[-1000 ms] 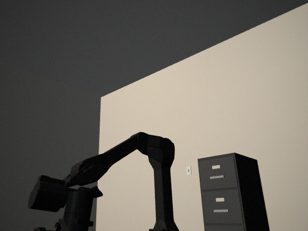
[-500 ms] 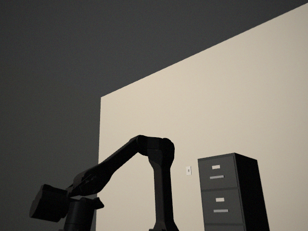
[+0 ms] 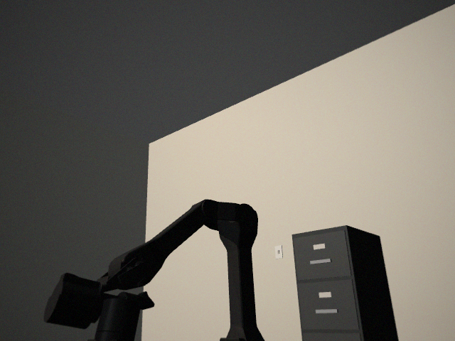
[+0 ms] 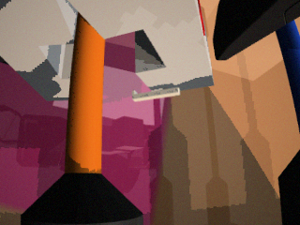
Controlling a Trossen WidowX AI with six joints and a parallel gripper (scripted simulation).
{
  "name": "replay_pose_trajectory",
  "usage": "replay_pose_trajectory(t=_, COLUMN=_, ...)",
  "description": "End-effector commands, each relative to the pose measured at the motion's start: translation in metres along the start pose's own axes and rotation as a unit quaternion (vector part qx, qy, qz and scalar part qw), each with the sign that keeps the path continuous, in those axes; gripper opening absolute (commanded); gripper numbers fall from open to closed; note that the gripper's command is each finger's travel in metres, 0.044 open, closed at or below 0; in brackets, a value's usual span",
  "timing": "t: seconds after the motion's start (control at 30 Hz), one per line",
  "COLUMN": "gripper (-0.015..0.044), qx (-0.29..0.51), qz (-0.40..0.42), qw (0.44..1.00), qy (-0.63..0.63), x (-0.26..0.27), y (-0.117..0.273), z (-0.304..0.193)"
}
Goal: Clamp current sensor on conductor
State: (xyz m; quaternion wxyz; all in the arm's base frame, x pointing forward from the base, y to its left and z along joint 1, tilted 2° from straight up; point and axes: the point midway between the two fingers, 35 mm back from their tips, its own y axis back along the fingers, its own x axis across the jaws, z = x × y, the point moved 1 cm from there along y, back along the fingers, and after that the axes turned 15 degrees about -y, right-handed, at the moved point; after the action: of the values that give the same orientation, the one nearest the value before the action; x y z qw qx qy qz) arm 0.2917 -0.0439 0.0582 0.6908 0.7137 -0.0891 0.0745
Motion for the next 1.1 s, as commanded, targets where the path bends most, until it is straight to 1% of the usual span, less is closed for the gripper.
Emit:
replay_pose_trajectory(t=0.0, gripper=0.0333, qx=0.000, qz=0.002, qw=1.000, qy=0.000, x=0.0017, y=0.0006, z=0.0000)
replay_pose_trajectory(t=0.23, gripper=0.0287, qx=0.000, qz=0.002, qw=1.000, qy=0.000, x=0.0017, y=0.0006, z=0.0000)
replay_pose_trajectory(t=0.6, gripper=0.0000, qx=0.000, qz=0.002, qw=1.000, qy=0.000, x=0.0017, y=0.0006, z=0.0000)
replay_pose_trajectory(t=1.07, gripper=0.0000, qx=0.000, qz=0.002, qw=1.000, qy=0.000, x=0.0017, y=0.0006, z=0.0000)
